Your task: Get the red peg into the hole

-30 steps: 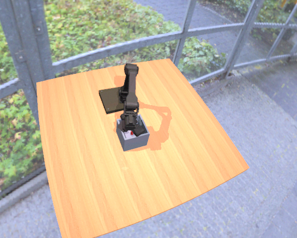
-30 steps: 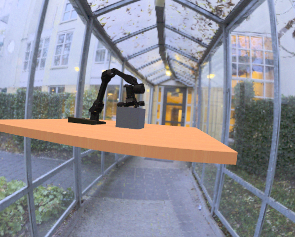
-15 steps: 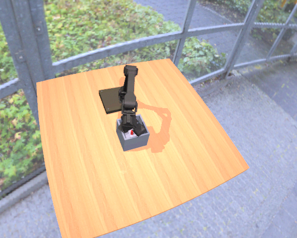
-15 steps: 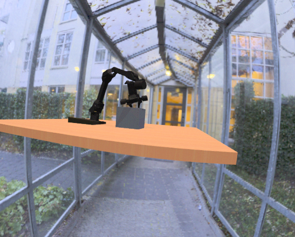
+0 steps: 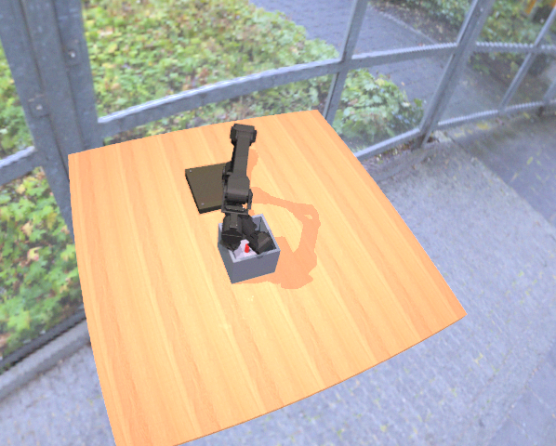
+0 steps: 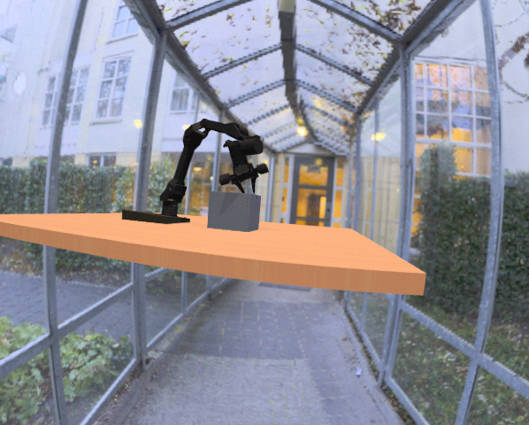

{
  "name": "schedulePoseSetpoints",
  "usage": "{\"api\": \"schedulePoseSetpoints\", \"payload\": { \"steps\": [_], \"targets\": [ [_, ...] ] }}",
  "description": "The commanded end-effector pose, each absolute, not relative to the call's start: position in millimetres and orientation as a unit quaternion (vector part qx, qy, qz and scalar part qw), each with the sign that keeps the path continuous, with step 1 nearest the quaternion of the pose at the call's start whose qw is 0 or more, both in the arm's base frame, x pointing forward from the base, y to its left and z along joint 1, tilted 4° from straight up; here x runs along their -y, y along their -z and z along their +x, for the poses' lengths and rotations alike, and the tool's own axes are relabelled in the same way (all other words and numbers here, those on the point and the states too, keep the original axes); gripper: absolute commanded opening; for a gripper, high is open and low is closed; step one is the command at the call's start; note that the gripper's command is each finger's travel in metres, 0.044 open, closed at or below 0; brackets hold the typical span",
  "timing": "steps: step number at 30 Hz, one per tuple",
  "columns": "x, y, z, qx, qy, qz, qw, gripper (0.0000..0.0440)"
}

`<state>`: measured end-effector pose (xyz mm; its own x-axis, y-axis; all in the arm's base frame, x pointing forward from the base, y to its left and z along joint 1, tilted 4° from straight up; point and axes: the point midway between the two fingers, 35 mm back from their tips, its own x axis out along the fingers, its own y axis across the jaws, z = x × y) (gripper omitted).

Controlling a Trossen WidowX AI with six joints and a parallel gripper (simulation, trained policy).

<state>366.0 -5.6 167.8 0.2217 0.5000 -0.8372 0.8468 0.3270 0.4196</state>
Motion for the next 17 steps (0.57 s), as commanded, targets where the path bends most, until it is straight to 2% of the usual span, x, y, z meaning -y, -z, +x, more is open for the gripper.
{"api": "schedulePoseSetpoints", "payload": {
  "steps": [1,17],
  "targets": [
    [7.2,-165.4,371.5,-0.607,0.145,0.562,0.542,0.0161],
    [16.9,-168.6,391.1,-0.603,0.089,0.565,0.556,0.0154]
  ]
}}
